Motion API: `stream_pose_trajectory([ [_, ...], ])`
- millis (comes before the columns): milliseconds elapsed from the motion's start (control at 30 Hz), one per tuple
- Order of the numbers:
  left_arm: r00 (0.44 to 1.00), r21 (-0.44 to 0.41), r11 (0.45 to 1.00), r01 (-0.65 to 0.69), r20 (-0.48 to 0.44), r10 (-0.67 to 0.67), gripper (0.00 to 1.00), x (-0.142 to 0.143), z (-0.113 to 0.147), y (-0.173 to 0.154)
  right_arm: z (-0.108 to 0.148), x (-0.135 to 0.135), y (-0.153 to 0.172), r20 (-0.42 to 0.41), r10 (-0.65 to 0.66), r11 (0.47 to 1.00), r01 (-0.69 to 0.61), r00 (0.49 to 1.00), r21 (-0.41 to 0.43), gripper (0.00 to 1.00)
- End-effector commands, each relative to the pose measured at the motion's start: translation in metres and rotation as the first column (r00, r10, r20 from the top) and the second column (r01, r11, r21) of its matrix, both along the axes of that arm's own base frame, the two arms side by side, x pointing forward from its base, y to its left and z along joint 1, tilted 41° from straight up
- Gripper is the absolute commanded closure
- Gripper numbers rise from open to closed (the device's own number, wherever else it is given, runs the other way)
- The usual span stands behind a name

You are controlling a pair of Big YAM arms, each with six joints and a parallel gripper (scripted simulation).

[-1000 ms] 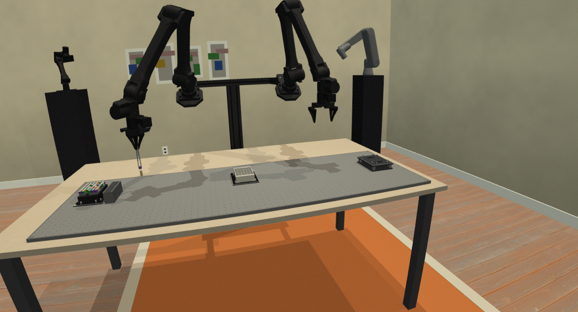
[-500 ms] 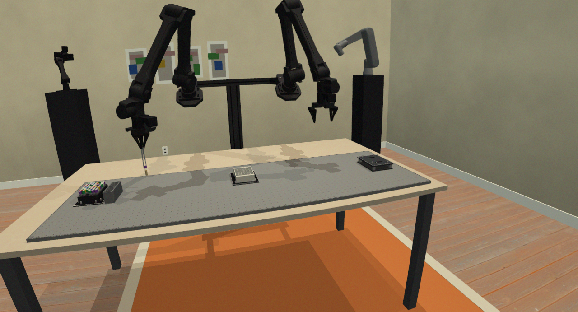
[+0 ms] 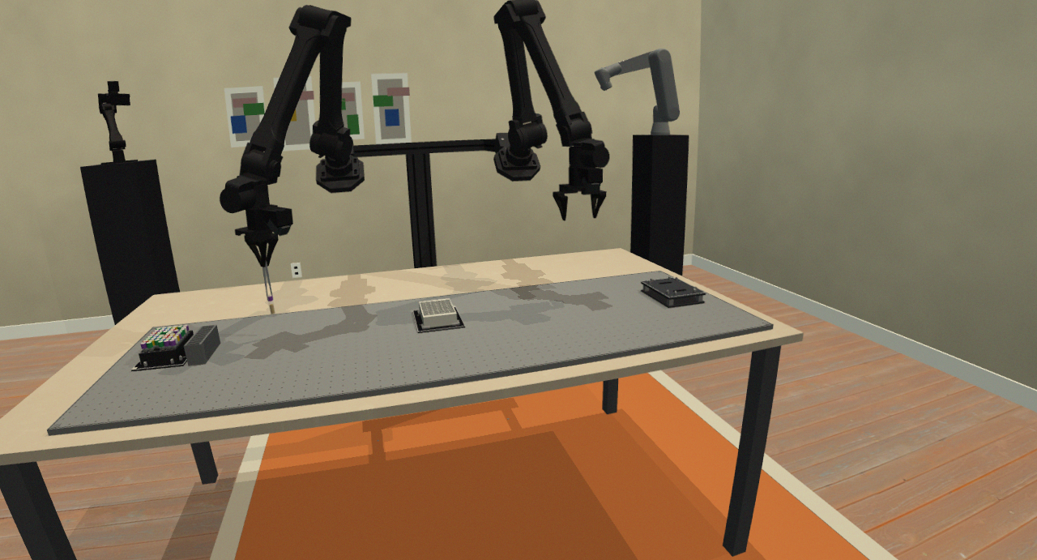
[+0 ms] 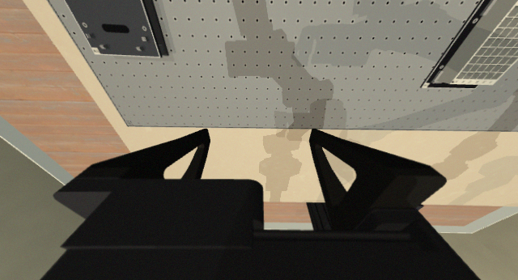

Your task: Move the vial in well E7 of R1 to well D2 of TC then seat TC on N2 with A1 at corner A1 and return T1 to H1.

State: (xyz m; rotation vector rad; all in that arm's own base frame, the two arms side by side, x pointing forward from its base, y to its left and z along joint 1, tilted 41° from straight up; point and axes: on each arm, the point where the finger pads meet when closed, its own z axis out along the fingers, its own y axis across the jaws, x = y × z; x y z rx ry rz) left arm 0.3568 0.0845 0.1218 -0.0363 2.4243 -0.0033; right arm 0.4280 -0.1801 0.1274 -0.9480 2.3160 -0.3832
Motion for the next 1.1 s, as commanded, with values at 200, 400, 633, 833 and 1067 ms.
stream_pose_trajectory([
  [200,1.000,0.013,1.000,0.009,0.016,-0.010,0.00,0.004,0.007,0.002,0.010,0.002,0.019,0.029,0.001,1.000,-0.001,1.000,-0.005,0.91],
  [400,1.000,0.013,1.000,0.009,0.016,-0.010,0.00,0.004,0.007,0.002,0.010,0.002,0.029,0.030,0.001,1.000,-0.001,1.000,-0.005,0.91],
  [633,1.000,0.013,1.000,0.009,0.016,-0.010,0.00,0.004,0.007,0.002,0.009,0.001,0.038,0.028,0.000,1.000,0.000,1.000,-0.003,0.91],
  [833,1.000,0.013,1.000,0.009,0.016,-0.010,0.00,0.004,0.007,0.002,0.009,0.001,0.048,0.031,0.001,1.000,-0.001,1.000,-0.004,0.91],
  [1067,1.000,0.013,1.000,0.009,0.016,-0.010,0.00,0.004,0.007,0.002,0.011,0.002,0.055,0.033,0.000,1.000,0.000,0.999,-0.004,0.91],
])
